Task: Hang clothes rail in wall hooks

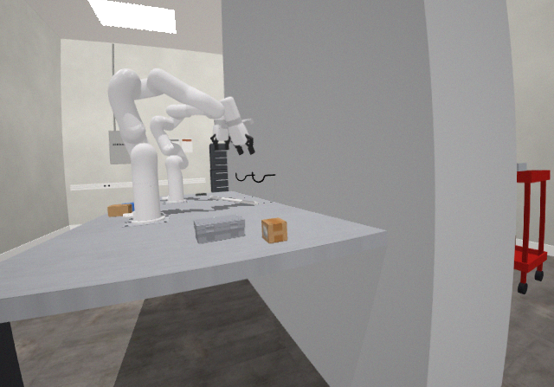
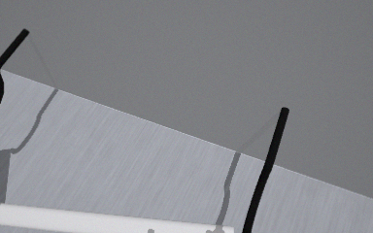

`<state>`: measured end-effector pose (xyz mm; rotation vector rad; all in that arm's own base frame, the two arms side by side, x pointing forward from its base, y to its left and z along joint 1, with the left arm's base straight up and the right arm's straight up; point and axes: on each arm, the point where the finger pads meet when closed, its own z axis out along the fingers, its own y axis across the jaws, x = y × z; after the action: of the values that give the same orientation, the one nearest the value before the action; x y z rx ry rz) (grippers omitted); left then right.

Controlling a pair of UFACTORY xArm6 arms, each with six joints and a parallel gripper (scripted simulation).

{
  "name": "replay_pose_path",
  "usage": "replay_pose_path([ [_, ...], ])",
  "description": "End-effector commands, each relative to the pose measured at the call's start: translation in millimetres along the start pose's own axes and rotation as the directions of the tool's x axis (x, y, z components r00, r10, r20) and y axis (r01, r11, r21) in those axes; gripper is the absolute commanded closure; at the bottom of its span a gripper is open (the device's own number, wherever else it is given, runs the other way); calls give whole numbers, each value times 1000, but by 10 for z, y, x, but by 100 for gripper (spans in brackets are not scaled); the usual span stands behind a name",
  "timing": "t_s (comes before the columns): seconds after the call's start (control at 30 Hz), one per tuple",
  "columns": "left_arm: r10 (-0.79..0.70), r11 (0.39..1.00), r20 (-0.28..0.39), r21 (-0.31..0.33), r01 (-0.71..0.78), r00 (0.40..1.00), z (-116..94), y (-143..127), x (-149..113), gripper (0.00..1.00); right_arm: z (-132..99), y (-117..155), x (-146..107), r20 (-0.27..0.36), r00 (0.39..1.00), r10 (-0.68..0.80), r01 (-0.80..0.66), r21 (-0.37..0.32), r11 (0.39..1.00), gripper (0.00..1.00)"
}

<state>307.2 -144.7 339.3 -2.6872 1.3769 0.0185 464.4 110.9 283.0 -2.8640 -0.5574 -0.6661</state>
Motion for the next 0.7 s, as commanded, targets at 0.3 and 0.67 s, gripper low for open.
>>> replay_pose_path([
  [0.3, 55, 998, -24, -17, -55, 998, 366, 25, 279, 0, -11, 6, 21, -8, 1000, 6, -6, -2, 1000, 0],
  [0.67, 140, 989, -52, -47, -142, 989, 752, 79, 473, 0, -11, 6, 21, -8, 1000, 6, -6, -2, 1000, 0],
])
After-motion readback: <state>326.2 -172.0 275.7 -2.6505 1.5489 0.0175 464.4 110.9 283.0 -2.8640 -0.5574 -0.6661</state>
